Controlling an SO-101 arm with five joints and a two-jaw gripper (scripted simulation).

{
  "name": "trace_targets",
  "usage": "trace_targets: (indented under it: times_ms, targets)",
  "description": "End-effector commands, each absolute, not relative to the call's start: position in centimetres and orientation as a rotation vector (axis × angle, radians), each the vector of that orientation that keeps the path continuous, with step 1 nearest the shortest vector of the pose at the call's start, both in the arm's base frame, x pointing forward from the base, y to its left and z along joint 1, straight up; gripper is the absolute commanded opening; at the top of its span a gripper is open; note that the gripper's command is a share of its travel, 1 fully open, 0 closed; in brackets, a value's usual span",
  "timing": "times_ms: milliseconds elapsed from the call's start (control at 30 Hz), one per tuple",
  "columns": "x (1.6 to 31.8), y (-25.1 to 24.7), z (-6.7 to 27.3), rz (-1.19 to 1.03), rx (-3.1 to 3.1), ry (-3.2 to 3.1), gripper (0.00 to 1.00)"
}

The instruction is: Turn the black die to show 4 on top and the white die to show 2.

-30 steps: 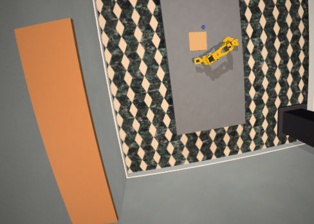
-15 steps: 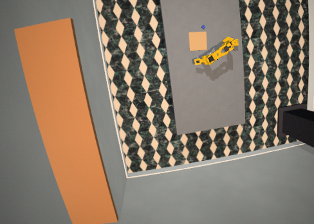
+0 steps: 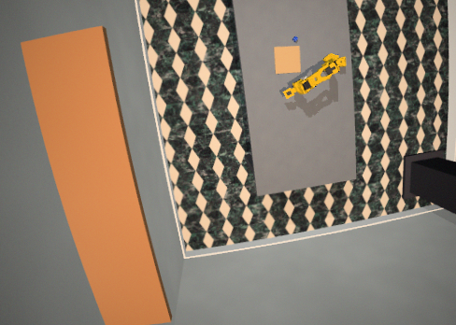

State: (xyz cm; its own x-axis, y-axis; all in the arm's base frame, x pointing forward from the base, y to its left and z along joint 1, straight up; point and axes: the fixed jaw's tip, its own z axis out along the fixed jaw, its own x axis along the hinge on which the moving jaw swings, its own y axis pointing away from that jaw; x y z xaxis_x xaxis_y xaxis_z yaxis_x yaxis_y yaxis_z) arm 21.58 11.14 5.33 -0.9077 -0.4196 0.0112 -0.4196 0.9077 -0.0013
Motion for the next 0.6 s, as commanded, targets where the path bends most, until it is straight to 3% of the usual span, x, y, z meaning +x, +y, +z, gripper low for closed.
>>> trace_targets:
  times_ms: [0,567]
  targets:
    - [22.02,11.48,6.88,-0.016,0.893,-3.075,0.0]
    - [21.72,11.11,6.86,0.013,1.773,-2.667,0.0]
